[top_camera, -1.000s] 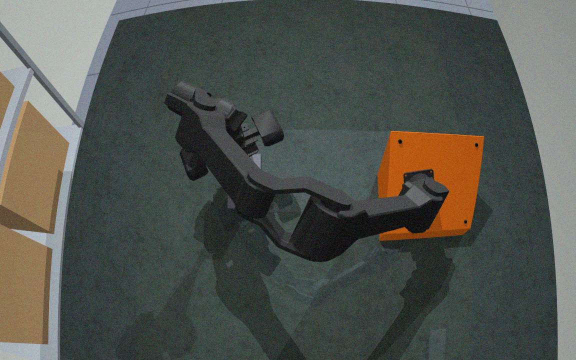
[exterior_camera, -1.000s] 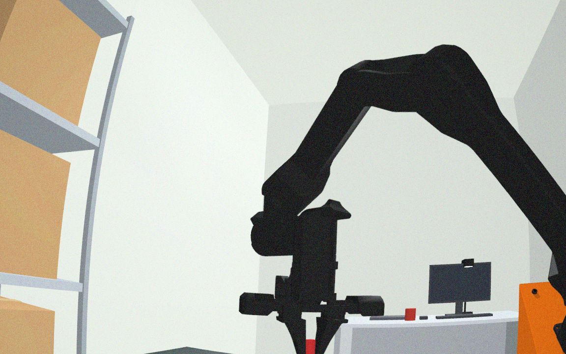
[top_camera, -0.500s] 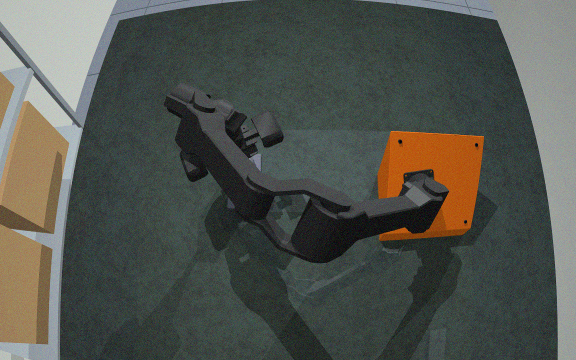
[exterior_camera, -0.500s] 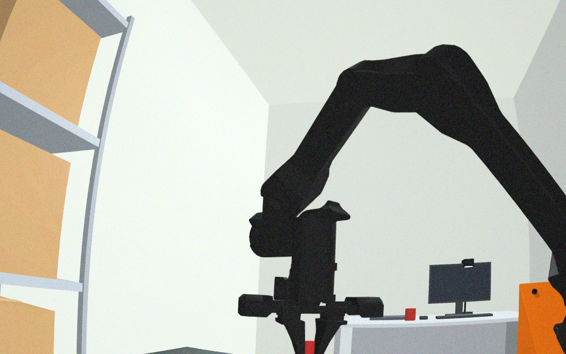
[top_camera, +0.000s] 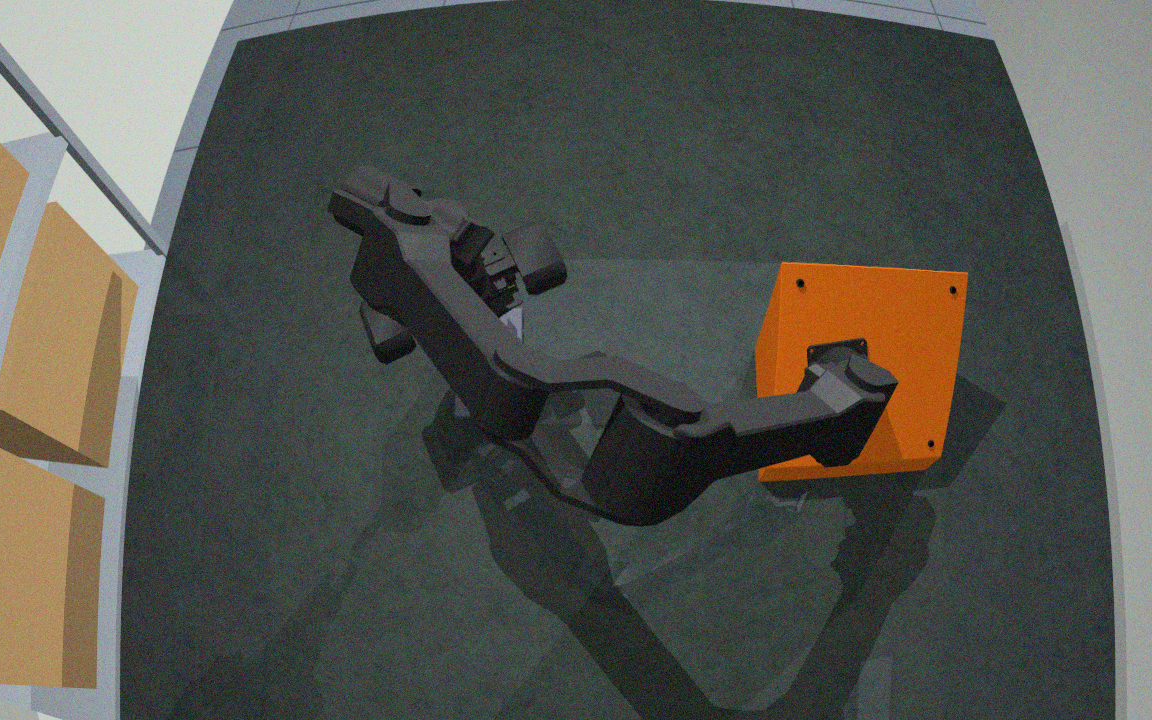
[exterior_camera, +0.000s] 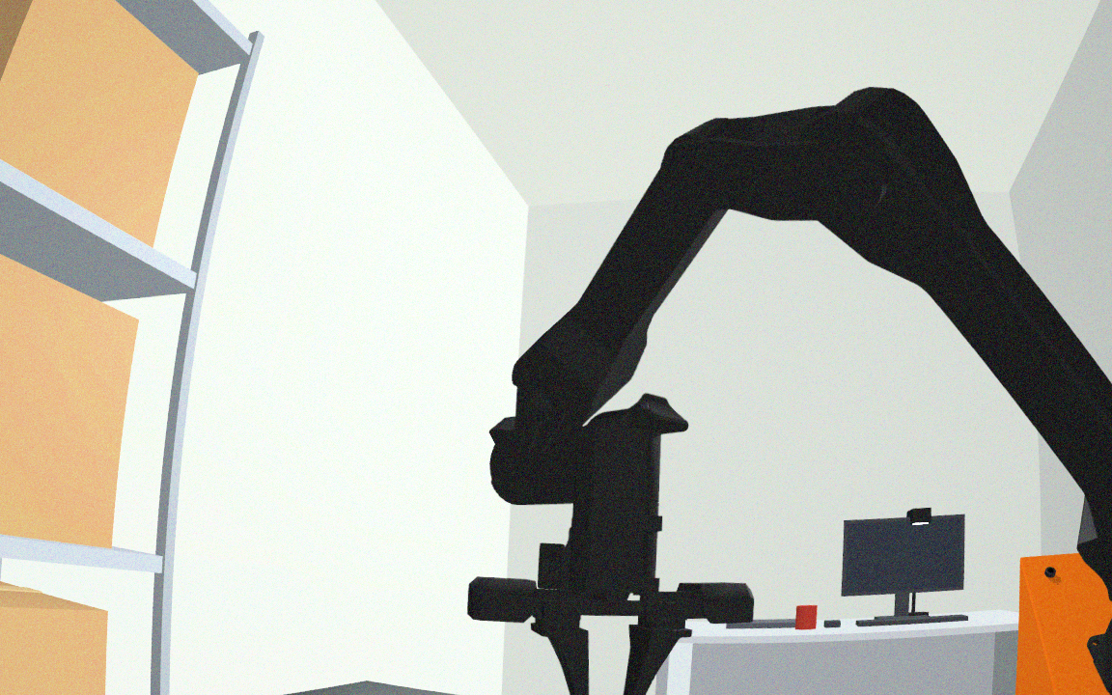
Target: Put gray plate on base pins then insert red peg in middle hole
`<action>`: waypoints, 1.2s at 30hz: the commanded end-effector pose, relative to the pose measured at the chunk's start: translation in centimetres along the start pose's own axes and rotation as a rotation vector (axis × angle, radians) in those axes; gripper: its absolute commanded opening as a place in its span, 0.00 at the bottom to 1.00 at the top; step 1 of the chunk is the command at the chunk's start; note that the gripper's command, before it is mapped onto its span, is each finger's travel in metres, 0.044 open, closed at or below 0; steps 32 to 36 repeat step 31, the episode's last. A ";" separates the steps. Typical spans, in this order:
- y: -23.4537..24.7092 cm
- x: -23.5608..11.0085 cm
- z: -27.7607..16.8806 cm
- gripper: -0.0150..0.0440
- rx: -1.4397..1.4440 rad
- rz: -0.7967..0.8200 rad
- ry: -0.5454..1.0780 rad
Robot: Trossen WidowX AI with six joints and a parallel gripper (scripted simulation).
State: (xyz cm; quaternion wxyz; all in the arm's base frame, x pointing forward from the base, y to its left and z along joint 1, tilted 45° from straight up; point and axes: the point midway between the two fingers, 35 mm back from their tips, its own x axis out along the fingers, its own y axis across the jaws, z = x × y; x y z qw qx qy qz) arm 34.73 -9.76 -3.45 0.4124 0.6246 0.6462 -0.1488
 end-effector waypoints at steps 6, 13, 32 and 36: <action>0.0 -0.1 0.0 0.51 0.002 0.000 0.002; 0.0 -0.7 0.1 0.51 0.008 0.002 0.006; 0.0 -2.1 0.1 0.51 0.009 0.002 0.005; 0.0 -2.1 0.1 0.51 0.009 0.002 0.005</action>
